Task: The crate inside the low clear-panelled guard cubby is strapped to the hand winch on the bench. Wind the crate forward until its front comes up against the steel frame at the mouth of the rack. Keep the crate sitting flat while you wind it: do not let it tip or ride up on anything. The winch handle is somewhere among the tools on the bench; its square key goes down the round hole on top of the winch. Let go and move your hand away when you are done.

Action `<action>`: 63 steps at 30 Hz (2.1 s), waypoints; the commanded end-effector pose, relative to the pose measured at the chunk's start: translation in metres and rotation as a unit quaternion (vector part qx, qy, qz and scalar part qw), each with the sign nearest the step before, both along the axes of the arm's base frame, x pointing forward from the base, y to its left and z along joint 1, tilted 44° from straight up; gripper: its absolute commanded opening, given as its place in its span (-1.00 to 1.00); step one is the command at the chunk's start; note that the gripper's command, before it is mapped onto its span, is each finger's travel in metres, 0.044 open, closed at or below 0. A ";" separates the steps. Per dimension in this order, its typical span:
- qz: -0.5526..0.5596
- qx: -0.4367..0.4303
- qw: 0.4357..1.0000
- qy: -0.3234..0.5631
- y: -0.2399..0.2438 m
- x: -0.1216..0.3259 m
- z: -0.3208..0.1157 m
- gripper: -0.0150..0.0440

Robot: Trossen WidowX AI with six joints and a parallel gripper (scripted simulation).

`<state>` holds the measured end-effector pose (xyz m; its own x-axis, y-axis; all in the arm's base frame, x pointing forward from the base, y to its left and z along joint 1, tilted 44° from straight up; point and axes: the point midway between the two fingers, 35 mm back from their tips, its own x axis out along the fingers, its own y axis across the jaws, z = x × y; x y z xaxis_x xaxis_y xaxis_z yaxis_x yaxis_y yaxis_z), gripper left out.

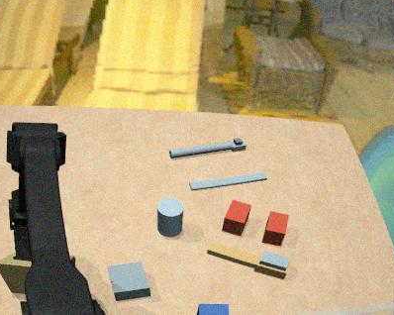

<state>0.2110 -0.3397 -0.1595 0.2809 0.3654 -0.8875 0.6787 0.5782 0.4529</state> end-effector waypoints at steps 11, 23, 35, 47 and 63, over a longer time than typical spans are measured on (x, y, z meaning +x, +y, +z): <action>0.009 0.015 1.000 -0.017 0.025 0.033 0.015 -0.49; 0.009 0.016 1.000 -0.017 0.037 0.045 0.026 -0.49; 0.009 0.017 1.000 -0.018 0.051 0.052 0.037 -0.49; 0.009 0.018 1.000 -0.018 0.065 0.057 0.049 -0.49; 0.009 0.019 1.000 -0.017 0.085 0.056 0.066 -0.49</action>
